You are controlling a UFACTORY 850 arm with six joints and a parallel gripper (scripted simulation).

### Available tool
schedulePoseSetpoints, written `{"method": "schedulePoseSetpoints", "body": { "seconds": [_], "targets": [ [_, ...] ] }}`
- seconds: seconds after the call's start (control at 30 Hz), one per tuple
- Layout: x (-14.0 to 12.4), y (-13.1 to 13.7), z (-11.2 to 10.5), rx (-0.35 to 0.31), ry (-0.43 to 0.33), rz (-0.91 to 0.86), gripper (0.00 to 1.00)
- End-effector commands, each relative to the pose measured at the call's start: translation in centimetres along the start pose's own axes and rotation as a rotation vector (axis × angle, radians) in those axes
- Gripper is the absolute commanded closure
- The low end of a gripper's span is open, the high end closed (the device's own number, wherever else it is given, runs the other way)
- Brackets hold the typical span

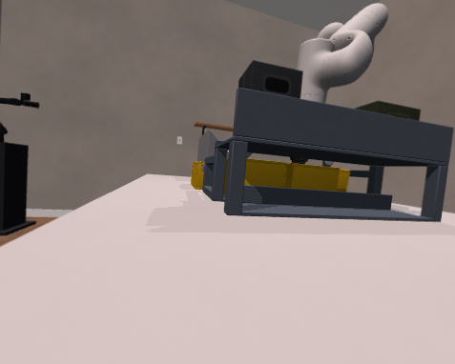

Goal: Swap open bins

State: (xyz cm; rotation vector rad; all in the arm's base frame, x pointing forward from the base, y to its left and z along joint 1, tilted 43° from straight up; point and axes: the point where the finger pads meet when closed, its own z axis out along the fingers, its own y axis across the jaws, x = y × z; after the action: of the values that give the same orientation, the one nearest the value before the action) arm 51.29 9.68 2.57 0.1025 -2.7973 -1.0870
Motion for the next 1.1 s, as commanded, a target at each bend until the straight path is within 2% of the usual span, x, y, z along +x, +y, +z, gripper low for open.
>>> {"method": "schedulePoseSetpoints", "body": {
  "seconds": [0.0,1.07],
  "targets": [
    [-0.09,0.0,0.07,0.0,-0.002,-0.001,1.0],
    [-0.38,0.0,0.07,0.0,-0.005,-0.001,1.0]
  ]
}}
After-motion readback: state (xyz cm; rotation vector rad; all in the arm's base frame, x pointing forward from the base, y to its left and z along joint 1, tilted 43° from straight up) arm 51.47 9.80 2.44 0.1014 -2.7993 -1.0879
